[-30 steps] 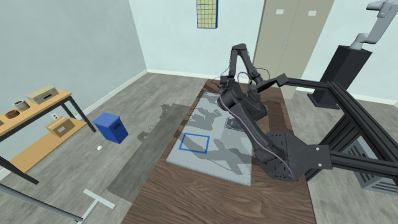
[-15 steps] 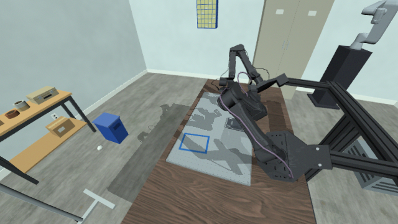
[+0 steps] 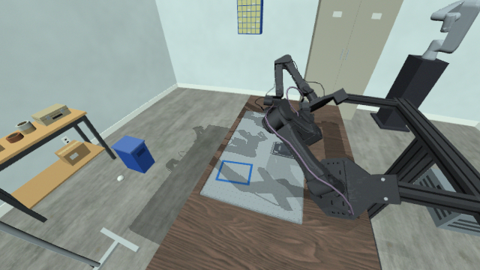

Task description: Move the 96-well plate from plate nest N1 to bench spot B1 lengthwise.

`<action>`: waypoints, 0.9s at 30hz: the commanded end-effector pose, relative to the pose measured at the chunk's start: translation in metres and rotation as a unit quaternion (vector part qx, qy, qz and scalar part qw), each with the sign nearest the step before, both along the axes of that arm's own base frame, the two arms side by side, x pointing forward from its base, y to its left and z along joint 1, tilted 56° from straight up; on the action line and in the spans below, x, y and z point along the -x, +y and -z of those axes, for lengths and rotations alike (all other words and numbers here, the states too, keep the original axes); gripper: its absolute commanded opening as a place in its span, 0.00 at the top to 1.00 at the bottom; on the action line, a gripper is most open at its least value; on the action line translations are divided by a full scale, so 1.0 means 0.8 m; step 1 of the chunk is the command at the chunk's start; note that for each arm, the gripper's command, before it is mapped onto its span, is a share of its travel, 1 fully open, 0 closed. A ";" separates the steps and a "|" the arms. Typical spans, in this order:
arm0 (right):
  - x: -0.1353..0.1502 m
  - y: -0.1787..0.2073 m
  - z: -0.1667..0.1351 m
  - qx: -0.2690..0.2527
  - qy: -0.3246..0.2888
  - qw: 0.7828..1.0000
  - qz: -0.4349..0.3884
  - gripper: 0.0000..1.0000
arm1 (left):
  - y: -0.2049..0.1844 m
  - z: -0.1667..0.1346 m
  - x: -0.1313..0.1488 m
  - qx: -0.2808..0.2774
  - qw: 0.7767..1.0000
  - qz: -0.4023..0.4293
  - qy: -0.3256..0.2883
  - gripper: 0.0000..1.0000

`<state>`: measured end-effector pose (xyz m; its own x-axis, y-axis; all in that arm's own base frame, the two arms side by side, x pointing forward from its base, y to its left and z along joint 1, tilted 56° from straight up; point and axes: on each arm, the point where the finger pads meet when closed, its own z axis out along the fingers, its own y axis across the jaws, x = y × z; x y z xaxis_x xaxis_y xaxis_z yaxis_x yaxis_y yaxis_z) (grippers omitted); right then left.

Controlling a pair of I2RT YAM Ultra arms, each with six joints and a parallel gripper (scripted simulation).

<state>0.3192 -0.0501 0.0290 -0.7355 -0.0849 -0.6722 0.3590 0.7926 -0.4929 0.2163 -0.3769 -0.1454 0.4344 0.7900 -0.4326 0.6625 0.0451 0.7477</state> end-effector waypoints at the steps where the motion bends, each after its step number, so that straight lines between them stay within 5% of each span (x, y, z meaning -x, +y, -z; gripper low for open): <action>1: 0.003 -0.003 0.015 0.003 0.012 1.000 -0.012 0.00 | -0.009 -0.007 0.007 0.008 1.000 0.013 -0.004 0.00; 13: 0.001 -0.003 0.017 0.005 0.012 1.000 -0.014 0.00 | -0.009 -0.007 0.007 0.008 1.000 0.013 -0.004 0.00; 27: -0.004 -0.003 0.010 0.005 0.015 1.000 -0.013 0.17 | -0.009 -0.007 0.007 0.008 1.000 0.013 -0.004 0.00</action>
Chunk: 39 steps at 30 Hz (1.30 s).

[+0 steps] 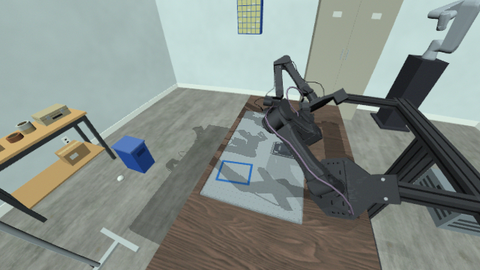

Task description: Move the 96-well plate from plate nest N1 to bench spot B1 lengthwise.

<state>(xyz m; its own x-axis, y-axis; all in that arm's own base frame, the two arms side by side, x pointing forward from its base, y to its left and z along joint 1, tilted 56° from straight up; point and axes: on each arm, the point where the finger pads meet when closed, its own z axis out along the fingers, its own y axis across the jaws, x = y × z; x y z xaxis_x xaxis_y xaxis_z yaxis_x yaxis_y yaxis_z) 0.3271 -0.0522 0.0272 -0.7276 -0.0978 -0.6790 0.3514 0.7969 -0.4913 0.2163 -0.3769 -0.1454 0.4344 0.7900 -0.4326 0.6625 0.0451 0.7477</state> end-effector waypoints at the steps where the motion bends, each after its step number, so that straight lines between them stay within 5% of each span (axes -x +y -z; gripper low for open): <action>1: 0.006 -0.001 0.008 0.004 0.019 1.000 -0.005 0.18 | -0.009 -0.007 0.007 0.008 1.000 0.013 -0.004 0.00; 3: 0.005 -0.001 0.007 0.003 0.019 1.000 -0.005 0.21 | -0.009 -0.007 0.007 0.008 1.000 0.013 -0.004 0.00; 4: 0.005 -0.001 0.007 0.003 0.019 1.000 -0.005 0.33 | -0.009 -0.007 0.007 0.008 1.000 0.013 -0.004 0.00; 5: 0.005 -0.001 0.007 0.003 0.019 1.000 -0.005 0.22 | -0.009 -0.007 0.007 0.008 1.000 0.013 -0.004 0.00; 22: 0.027 0.032 -0.031 0.002 0.003 1.000 -0.002 0.22 | 0.009 0.008 0.015 -0.019 0.999 -0.019 0.025 0.00; 29: 0.027 0.032 -0.031 0.002 0.003 1.000 -0.002 0.22 | 0.045 0.011 0.055 -0.071 0.991 -0.088 0.075 0.00; 33: 0.027 0.032 -0.031 0.002 0.003 1.000 -0.002 0.22 | 0.097 -0.013 0.110 -0.121 0.980 -0.138 0.076 0.00; 39: 0.026 0.032 -0.032 0.001 0.000 1.000 -0.002 0.22 | 0.117 -0.068 0.158 -0.066 0.984 -0.155 0.055 0.00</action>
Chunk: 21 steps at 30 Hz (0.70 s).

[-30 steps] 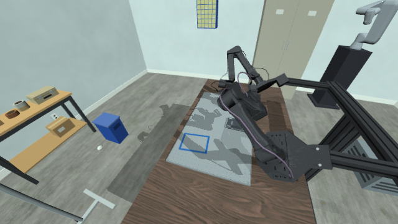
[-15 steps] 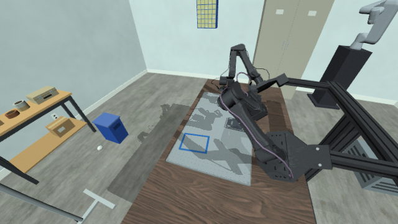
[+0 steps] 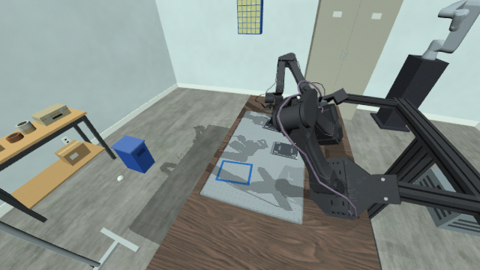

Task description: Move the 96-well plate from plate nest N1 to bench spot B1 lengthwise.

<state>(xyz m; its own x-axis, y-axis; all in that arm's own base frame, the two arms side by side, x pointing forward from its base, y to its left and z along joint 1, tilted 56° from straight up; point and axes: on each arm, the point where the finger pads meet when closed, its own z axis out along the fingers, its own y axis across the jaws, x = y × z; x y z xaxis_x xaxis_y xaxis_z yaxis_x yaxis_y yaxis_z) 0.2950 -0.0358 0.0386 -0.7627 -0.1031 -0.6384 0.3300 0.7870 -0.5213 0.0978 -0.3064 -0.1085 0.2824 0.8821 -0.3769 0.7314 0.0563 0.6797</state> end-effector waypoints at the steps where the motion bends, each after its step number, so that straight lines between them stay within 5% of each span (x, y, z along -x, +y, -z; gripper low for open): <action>1: -0.014 0.012 -0.018 -0.007 -0.026 1.000 -0.005 0.22 | 0.033 -0.031 0.016 -0.007 0.996 -0.090 -0.005 0.00; 12: -0.010 0.009 -0.011 -0.006 -0.016 1.000 -0.006 0.22 | 0.065 -0.112 0.054 0.066 0.995 -0.072 -0.024 0.00; 21: -0.009 0.043 0.026 -0.031 -0.068 0.996 0.037 0.22 | 0.109 -0.121 0.050 -0.001 0.997 -0.044 -0.067 0.00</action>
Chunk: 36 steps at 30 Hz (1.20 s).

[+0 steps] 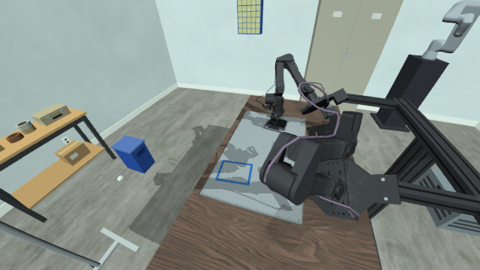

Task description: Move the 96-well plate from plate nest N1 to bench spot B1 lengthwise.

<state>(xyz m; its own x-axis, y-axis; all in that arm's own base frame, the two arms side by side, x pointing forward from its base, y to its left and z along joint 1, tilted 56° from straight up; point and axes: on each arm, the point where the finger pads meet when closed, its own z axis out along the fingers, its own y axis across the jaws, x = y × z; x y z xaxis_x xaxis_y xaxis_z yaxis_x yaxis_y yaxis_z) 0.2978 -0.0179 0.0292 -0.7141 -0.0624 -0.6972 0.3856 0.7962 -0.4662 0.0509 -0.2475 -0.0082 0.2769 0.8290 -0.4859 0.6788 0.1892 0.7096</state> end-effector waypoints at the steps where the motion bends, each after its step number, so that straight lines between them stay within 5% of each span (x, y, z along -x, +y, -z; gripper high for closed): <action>1: -0.002 0.030 0.027 -0.014 -0.025 0.999 0.025 0.22 | 0.035 0.004 -0.009 -0.076 0.996 -0.028 -0.030 0.00; 18: 0.024 0.158 0.185 0.010 0.020 1.000 -0.005 0.22 | 0.036 0.004 -0.009 -0.079 0.996 -0.028 -0.031 0.00; 36: 0.028 0.203 0.238 0.025 0.023 0.999 -0.040 0.22 | 0.036 0.004 -0.009 -0.079 0.996 -0.028 -0.031 0.00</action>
